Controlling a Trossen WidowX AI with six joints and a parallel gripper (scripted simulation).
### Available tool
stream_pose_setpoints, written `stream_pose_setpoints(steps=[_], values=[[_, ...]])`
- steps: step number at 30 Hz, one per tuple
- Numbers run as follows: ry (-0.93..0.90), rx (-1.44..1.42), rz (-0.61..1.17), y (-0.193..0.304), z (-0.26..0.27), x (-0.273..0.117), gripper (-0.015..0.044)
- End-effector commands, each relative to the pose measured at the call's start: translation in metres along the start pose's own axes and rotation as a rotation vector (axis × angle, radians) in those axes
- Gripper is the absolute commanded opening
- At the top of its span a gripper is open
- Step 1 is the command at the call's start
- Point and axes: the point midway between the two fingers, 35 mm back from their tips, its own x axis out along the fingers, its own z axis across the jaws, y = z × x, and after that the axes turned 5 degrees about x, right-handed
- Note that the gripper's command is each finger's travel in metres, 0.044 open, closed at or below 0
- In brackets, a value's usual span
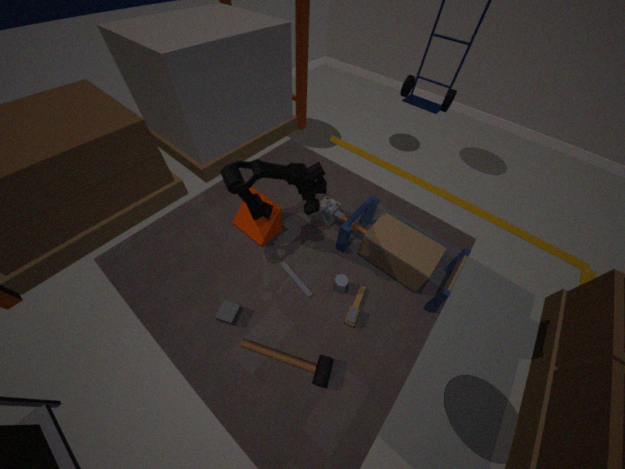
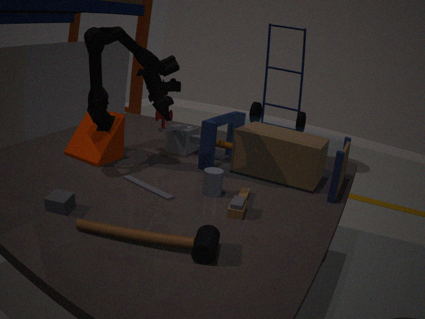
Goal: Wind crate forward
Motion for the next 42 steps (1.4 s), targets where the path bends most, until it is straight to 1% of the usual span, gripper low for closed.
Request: stream_pose_setpoints(steps=[1,42], values=[[0.023,0.018,-0.01,-0.009,-0.013,0.005,0.0],[0.026,0.02,-0.012,-0.052,-0.041,0.023,0.0]])
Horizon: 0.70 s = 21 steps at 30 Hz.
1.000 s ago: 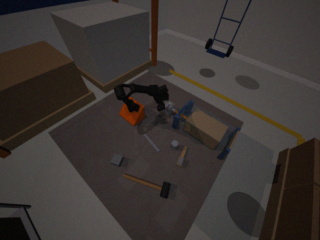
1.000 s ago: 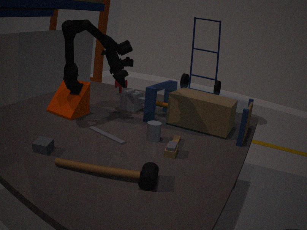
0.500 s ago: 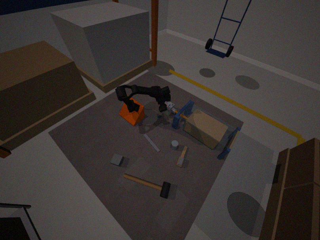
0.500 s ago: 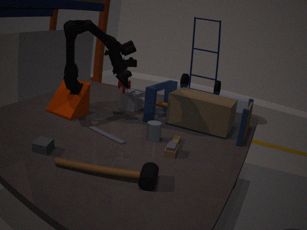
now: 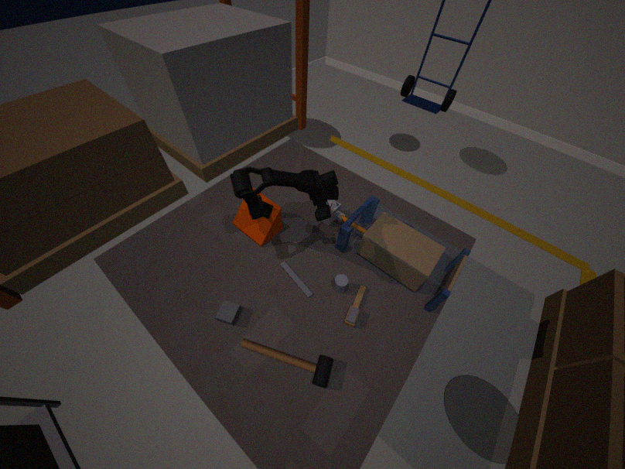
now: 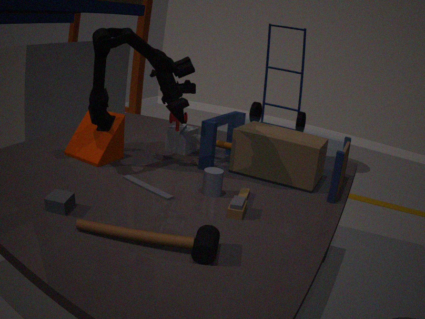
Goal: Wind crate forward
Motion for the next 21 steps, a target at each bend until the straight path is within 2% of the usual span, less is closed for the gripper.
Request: stream_pose_setpoints(steps=[1,21], values=[[0.006,0.008,-0.005,-0.009,-0.003,0.006,0.0],[0.007,0.009,-0.006,-0.034,-0.006,0.016,0.0]])
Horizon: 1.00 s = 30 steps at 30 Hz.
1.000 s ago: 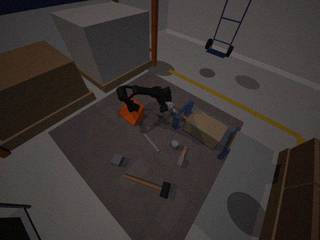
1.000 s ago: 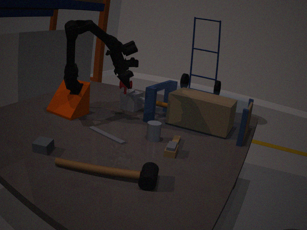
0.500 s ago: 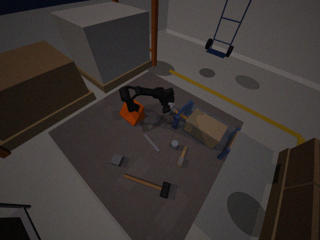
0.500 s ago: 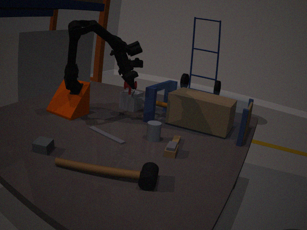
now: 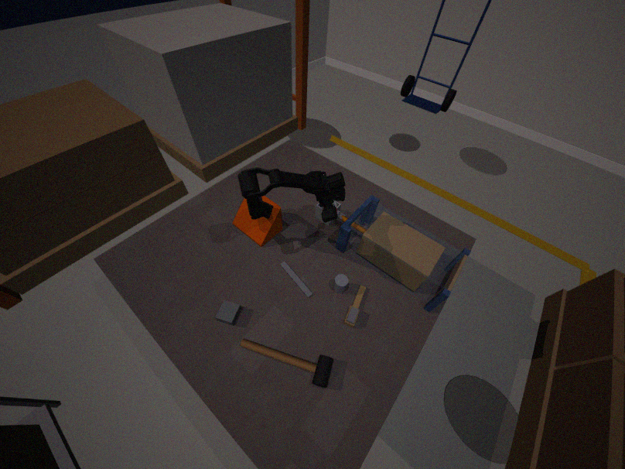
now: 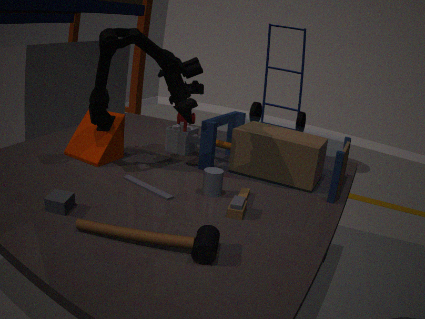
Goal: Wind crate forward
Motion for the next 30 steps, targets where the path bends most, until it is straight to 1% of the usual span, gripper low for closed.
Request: stream_pose_setpoints(steps=[1,30], values=[[0.002,0.007,-0.008,-0.01,0.0,0.006,0.0],[0.002,0.009,-0.011,-0.044,0.009,0.021,0.0]])
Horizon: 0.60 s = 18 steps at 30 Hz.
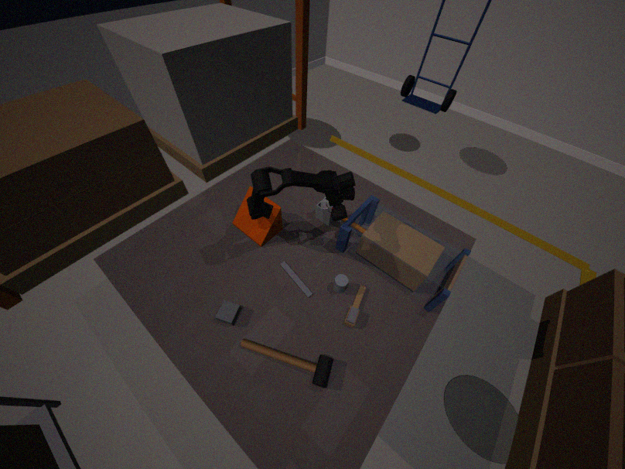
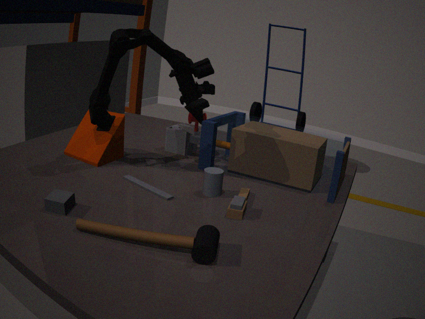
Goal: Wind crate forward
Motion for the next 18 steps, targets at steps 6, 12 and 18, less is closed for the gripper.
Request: stream_pose_setpoints(steps=[6,12,18], values=[[-0.006,0.005,-0.007,-0.014,0.008,0.007,0.0],[-0.006,0.005,-0.008,-0.02,0.013,0.01,0.0],[-0.007,0.005,-0.009,-0.026,0.018,0.013,0.0]])
